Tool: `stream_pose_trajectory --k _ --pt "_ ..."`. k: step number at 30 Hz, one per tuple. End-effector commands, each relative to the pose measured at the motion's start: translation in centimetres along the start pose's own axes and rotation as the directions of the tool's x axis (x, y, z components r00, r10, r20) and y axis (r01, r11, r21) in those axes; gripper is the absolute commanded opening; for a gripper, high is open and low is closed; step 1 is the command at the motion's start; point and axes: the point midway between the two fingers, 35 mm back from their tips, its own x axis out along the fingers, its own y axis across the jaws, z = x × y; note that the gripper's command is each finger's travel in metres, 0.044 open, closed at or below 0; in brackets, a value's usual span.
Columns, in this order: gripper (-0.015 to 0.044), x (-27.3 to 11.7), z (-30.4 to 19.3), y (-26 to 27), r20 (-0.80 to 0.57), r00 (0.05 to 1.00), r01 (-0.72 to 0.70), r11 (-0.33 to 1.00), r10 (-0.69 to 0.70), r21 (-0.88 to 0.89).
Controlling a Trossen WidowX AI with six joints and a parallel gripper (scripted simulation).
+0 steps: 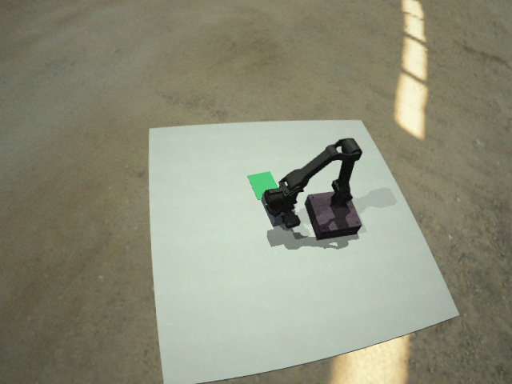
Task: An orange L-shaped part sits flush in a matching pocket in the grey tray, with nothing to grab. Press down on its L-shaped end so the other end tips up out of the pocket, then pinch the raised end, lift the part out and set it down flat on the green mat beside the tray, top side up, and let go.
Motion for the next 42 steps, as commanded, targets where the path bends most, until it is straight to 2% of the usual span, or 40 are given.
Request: stream_pose_trajectory --k 1,34,38,42 --pt "0.0180 0.4 -0.2 0.0 -0.009 1.000 0.001 1.000 -0.001 0.005" --pt "0.0180 -1.0 -0.2 1.2 -0.009 1.000 0.000 1.000 0.000 0.005" --pt "0.0180 -3.3 0.2 0.9 -0.008 1.000 0.000 1.000 0.000 0.005" --pt "0.0180 -8.7 0.2 0.2 -0.008 1.000 0.001 1.000 -0.001 0.005"
